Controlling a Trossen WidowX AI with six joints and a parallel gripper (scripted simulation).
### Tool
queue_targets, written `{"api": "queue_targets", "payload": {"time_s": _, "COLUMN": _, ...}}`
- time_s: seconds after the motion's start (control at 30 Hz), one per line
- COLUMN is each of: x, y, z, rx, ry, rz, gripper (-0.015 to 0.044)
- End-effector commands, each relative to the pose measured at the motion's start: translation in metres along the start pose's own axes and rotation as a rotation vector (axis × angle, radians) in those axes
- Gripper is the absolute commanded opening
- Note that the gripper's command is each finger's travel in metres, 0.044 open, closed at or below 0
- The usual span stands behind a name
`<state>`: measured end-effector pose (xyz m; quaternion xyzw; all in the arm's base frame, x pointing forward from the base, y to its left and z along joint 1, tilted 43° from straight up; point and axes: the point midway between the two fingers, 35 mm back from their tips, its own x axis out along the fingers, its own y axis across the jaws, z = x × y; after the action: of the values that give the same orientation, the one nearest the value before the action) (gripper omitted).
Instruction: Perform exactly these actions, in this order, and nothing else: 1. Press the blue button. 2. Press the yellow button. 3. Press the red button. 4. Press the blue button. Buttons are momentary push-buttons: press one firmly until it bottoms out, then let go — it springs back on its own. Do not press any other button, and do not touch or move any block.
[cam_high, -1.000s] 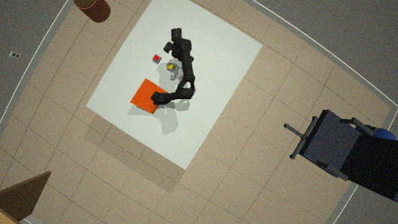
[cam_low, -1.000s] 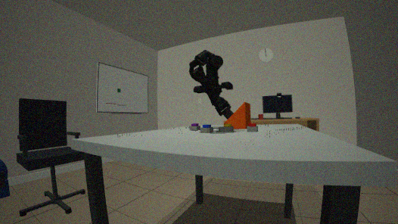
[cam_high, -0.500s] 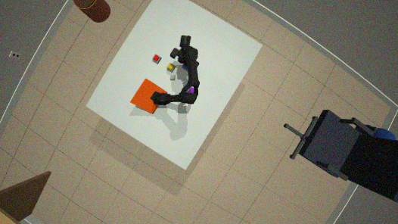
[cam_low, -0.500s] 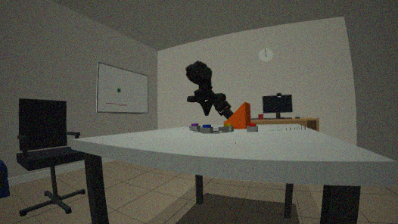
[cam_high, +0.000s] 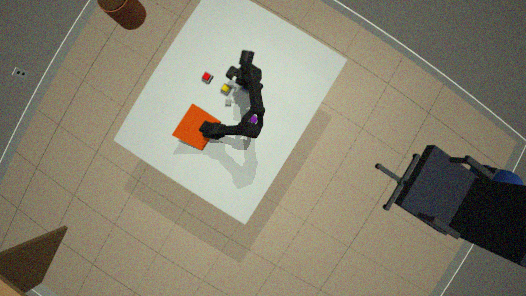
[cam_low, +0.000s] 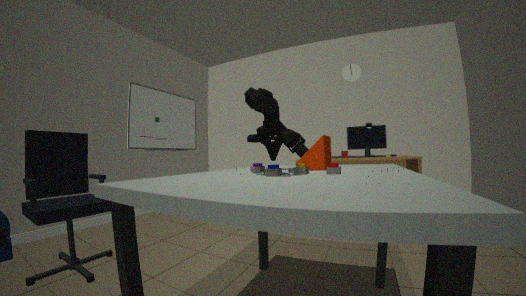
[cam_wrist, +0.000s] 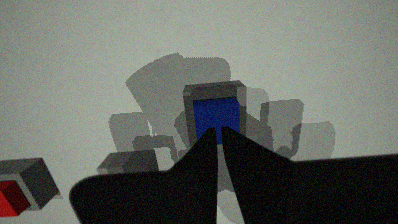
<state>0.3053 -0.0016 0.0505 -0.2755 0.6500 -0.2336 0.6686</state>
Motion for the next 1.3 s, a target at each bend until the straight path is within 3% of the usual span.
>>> {"api": "queue_targets", "payload": {"time_s": 0.0, "x": 0.009, "y": -0.001, "z": -0.001, "rx": -0.008, "ry": 0.003, "rz": -0.006, "gripper": 0.0020}}
{"api": "queue_targets", "payload": {"time_s": 1.0, "x": 0.023, "y": -0.001, "z": -0.002, "rx": -0.007, "ry": 0.003, "rz": -0.007, "gripper": 0.0020}}
{"api": "queue_targets", "payload": {"time_s": 1.13, "x": -0.007, "y": 0.000, "z": -0.002, "rx": -0.007, "ry": 0.003, "rz": -0.005, "gripper": 0.0020}}
{"api": "queue_targets", "payload": {"time_s": 1.27, "x": -0.010, "y": 0.000, "z": -0.002, "rx": -0.008, "ry": 0.003, "rz": -0.006, "gripper": 0.0020}}
